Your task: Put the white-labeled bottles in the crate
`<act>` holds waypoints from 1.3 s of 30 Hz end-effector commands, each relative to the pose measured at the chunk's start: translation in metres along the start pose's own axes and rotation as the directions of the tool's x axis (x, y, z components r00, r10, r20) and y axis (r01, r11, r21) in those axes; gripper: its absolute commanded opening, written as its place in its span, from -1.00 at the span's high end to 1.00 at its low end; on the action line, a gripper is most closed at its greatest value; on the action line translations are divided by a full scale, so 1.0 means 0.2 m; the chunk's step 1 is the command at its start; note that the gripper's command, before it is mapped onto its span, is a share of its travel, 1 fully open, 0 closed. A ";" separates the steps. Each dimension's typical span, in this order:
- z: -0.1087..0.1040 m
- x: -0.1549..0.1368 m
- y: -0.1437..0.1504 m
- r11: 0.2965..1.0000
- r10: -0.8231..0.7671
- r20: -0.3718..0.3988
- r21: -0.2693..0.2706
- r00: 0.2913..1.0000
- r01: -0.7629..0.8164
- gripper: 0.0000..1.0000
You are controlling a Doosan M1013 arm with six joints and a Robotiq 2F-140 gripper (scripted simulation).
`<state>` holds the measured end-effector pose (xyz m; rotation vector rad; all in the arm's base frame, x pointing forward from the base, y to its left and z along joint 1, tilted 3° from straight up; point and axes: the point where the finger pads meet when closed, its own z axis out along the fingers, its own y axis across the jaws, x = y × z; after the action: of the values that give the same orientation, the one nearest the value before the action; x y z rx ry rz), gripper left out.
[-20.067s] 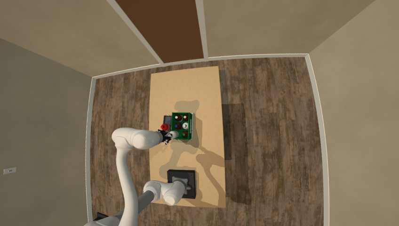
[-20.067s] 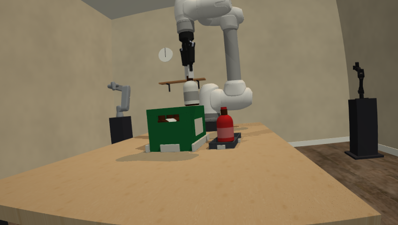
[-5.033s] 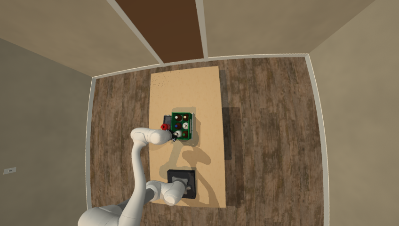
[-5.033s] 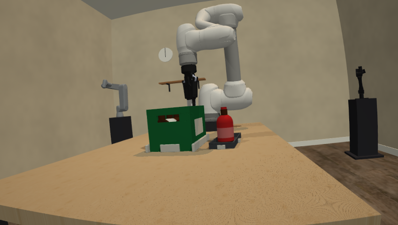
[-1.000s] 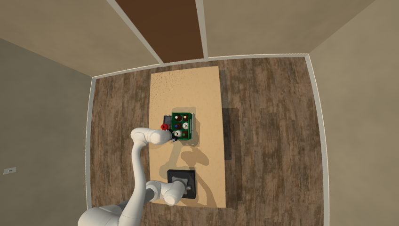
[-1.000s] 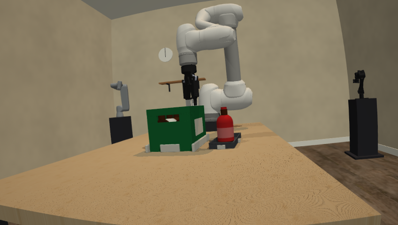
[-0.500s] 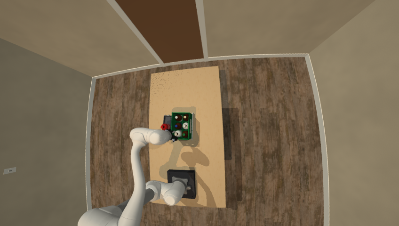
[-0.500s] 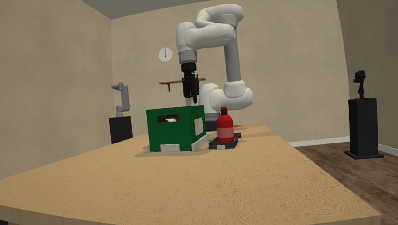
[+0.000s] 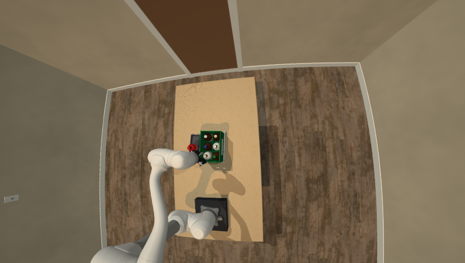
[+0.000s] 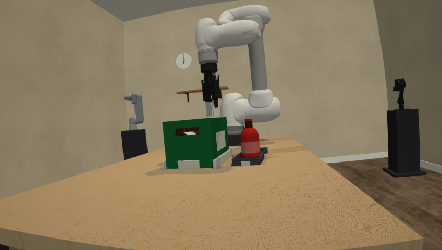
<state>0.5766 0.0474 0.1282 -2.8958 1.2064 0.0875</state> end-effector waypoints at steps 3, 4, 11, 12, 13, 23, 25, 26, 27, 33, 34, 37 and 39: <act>-0.06 0.00 0.00 1.000 0.000 0.000 0.000 1.000 0.000 0.24; -0.07 0.00 0.00 1.000 0.000 0.000 0.000 1.000 0.000 0.24; -0.15 0.00 0.00 1.000 0.000 0.000 0.000 1.000 0.000 0.24; -0.16 0.00 0.00 1.000 0.000 0.000 0.000 1.000 0.000 0.24; -0.16 0.00 0.00 1.000 0.000 0.000 0.000 1.000 0.000 0.24; -0.21 0.00 0.00 1.000 0.000 0.000 0.000 1.000 0.000 0.24; -0.21 0.00 0.00 1.000 0.000 0.000 0.000 1.000 0.000 0.24; -0.21 0.00 0.00 1.000 0.000 0.000 0.000 1.000 0.000 0.24; -0.21 0.00 0.00 1.000 0.000 0.000 0.000 1.000 0.000 0.24; -0.21 0.00 0.00 1.000 0.000 0.000 0.000 1.000 0.000 0.24; -0.21 0.00 0.00 1.000 0.000 0.000 0.000 1.000 0.000 1.00; -0.21 0.00 0.00 1.000 0.000 0.000 0.000 1.000 0.000 1.00; -0.21 0.00 0.00 1.000 0.000 0.000 0.000 1.000 0.000 1.00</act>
<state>0.5788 0.0464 0.1710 -2.8958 1.2064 0.0876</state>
